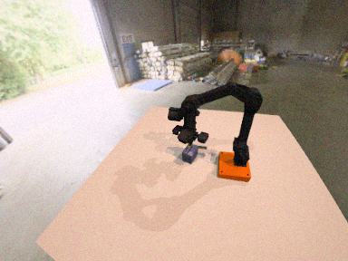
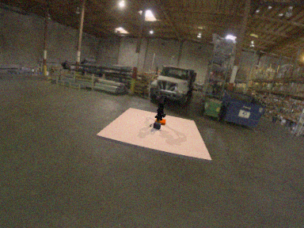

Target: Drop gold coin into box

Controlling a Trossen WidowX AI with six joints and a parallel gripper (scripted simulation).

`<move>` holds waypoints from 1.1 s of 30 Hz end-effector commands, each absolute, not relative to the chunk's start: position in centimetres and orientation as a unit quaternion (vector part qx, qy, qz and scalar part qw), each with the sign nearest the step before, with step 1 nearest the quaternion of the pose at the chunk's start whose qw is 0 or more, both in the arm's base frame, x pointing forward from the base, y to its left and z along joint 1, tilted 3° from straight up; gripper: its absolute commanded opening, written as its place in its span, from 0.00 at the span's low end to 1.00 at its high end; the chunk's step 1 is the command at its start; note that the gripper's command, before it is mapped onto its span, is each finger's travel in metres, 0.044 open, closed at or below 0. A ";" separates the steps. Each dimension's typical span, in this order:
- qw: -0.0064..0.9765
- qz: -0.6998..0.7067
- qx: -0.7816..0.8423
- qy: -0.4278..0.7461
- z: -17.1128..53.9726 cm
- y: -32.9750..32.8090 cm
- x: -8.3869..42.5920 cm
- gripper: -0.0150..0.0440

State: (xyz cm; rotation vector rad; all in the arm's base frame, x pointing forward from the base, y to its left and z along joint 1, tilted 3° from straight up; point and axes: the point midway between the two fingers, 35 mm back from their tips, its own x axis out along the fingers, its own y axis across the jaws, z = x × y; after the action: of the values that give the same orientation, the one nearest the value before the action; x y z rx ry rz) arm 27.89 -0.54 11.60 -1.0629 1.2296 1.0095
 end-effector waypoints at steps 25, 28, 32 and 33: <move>0.578 0.429 -0.452 0.527 9.9 -0.4 28.0 0.25; 0.578 0.429 -0.452 0.527 10.0 -0.4 28.0 0.30; 0.578 0.429 -0.452 0.527 10.0 -0.4 28.0 0.48; 0.578 0.429 -0.452 0.527 10.0 -0.4 28.0 0.52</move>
State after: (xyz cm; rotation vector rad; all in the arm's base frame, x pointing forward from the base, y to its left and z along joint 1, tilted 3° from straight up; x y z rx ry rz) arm 28.01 -0.44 10.00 -1.0566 1.2321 1.0039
